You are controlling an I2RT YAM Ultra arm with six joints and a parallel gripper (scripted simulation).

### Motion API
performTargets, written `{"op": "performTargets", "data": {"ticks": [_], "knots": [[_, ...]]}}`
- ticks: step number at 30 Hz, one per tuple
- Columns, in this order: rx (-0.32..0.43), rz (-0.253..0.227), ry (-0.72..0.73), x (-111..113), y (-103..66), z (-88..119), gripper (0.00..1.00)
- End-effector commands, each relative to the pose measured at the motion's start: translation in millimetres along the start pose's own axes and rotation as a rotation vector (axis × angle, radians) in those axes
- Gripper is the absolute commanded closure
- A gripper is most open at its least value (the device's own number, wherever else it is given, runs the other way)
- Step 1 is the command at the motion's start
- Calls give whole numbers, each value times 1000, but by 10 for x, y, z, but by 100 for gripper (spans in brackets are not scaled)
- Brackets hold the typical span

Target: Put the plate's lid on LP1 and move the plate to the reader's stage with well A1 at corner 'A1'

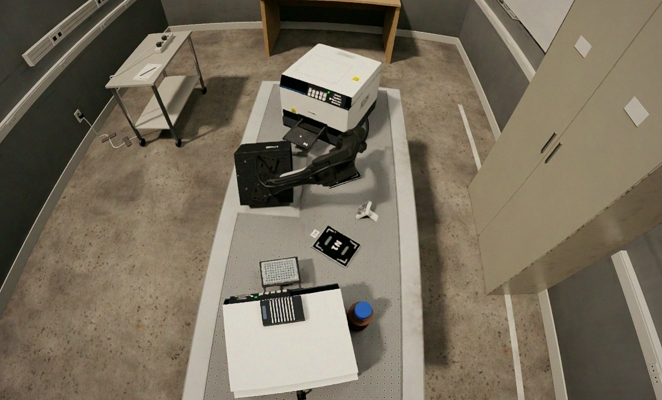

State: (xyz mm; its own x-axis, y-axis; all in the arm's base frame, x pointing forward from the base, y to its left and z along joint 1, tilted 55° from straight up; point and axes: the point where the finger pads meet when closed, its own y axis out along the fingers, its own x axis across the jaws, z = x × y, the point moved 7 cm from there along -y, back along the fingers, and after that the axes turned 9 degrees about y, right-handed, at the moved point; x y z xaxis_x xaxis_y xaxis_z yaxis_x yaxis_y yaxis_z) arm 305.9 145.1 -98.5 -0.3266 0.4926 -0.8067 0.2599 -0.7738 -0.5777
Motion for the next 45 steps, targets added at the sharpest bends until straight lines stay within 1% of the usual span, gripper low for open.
{"op": "performTargets", "data": {"ticks": [1,5,19,22,26,32,45], "knots": [[-29,-12,12,-17,-221,-66,0],[-26,-11,8,-4,-234,-56,0],[-28,-14,12,-16,-437,-57,0],[-20,-9,2,16,-417,-37,0],[-28,-14,12,-16,-505,-53,0],[-28,-14,11,-16,-586,-50,0],[-26,-14,9,-7,-725,-39,0]]}}
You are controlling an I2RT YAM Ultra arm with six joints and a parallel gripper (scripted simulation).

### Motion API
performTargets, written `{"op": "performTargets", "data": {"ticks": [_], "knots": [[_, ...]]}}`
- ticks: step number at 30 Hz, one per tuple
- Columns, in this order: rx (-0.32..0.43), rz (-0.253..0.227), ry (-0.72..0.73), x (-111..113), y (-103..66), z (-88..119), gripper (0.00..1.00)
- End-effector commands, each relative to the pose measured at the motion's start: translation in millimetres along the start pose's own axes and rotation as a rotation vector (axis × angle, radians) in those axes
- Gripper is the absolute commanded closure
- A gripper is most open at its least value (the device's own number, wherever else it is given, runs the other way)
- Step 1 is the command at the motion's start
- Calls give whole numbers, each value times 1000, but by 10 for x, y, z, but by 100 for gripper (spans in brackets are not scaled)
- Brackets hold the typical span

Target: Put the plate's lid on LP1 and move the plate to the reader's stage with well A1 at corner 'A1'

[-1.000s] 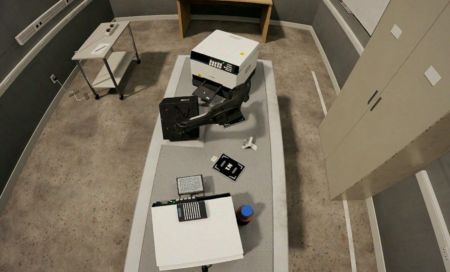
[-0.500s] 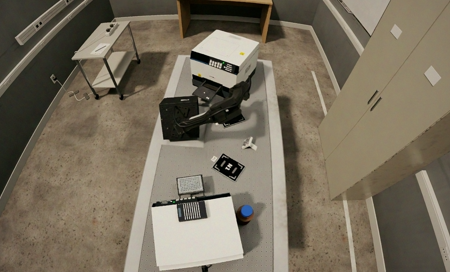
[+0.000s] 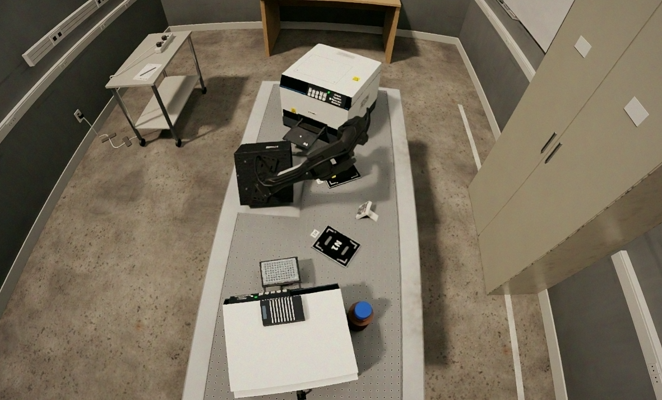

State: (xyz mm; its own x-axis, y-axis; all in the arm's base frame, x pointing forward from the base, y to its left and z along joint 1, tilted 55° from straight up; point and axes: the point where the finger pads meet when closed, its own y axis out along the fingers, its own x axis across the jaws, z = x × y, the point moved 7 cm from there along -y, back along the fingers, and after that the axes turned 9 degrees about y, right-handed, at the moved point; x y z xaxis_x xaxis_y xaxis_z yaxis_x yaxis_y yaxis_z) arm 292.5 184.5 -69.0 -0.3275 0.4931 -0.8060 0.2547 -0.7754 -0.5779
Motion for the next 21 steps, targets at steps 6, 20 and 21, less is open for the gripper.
{"op": "performTargets", "data": {"ticks": [6,20,21], "knots": [[-33,-15,12,-16,-305,-40,0],[-34,-13,12,-18,-417,-37,0],[-14,2,-9,16,-304,9,0]]}}
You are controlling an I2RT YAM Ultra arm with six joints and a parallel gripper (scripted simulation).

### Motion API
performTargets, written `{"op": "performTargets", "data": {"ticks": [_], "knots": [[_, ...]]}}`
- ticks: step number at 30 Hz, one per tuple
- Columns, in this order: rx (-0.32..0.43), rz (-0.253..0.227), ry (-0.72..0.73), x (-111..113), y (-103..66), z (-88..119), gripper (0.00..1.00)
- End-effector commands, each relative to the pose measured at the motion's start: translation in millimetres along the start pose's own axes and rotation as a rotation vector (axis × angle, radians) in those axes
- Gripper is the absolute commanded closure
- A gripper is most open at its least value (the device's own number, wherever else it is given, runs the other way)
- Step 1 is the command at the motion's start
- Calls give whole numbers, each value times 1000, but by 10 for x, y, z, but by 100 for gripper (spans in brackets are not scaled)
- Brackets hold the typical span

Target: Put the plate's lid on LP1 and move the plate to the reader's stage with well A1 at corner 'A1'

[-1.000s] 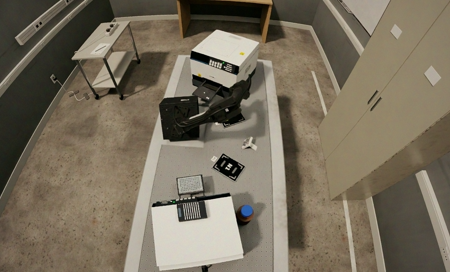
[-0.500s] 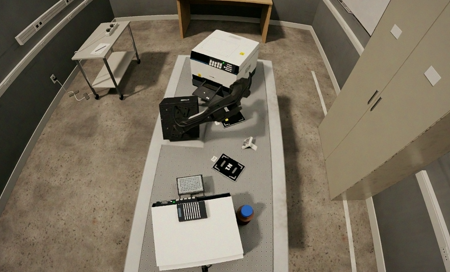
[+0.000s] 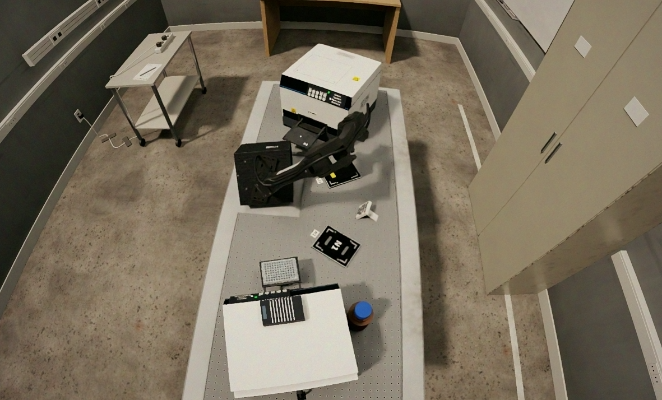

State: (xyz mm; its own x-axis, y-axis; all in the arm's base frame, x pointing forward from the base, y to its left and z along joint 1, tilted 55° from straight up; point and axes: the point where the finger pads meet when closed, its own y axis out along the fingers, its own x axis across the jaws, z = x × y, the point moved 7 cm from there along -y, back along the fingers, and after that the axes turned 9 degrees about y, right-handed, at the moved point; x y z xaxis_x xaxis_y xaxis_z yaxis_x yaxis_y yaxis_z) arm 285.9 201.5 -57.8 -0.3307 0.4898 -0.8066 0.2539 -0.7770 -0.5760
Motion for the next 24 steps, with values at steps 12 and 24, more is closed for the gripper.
{"op": "performTargets", "data": {"ticks": [12,24], "knots": [[-29,-48,41,-299,-141,-141,0],[0,-100,15,-648,-165,-93,0]]}}
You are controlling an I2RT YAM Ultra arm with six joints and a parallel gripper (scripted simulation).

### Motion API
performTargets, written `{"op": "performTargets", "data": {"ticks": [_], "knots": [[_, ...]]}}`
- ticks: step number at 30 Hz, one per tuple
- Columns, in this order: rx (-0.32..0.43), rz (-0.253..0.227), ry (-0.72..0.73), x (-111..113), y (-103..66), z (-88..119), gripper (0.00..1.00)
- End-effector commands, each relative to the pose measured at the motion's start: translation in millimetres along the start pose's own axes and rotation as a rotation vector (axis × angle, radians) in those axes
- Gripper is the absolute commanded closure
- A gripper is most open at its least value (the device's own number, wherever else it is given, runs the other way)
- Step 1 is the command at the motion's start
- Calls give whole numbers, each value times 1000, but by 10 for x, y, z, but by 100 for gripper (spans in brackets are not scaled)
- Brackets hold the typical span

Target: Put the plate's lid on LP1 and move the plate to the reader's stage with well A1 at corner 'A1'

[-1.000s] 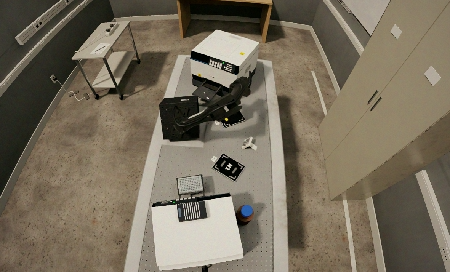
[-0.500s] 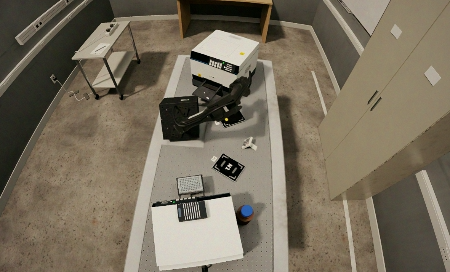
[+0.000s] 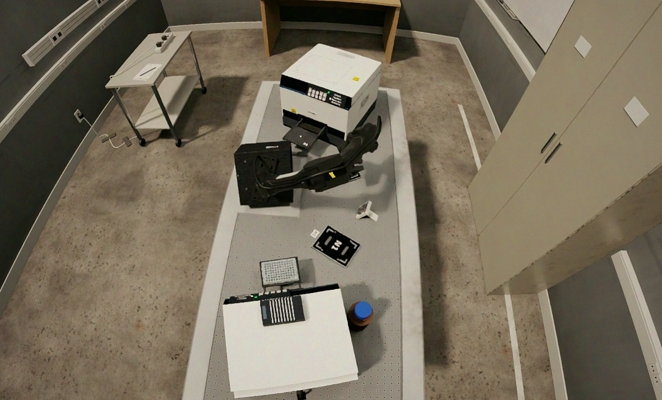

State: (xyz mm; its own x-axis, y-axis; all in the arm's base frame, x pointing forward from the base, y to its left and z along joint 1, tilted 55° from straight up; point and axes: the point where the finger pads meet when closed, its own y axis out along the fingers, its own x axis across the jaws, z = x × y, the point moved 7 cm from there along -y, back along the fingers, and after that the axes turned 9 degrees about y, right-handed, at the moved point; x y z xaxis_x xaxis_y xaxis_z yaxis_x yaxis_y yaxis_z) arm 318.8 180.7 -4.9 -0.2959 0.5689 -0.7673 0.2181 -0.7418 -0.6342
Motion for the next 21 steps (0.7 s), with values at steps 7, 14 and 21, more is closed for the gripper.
{"op": "performTargets", "data": {"ticks": [7,14,21], "knots": [[-26,-23,-9,-376,-175,-87,0],[-22,-42,-15,-639,-205,-61,0],[-12,-75,1,-867,-192,-48,0]]}}
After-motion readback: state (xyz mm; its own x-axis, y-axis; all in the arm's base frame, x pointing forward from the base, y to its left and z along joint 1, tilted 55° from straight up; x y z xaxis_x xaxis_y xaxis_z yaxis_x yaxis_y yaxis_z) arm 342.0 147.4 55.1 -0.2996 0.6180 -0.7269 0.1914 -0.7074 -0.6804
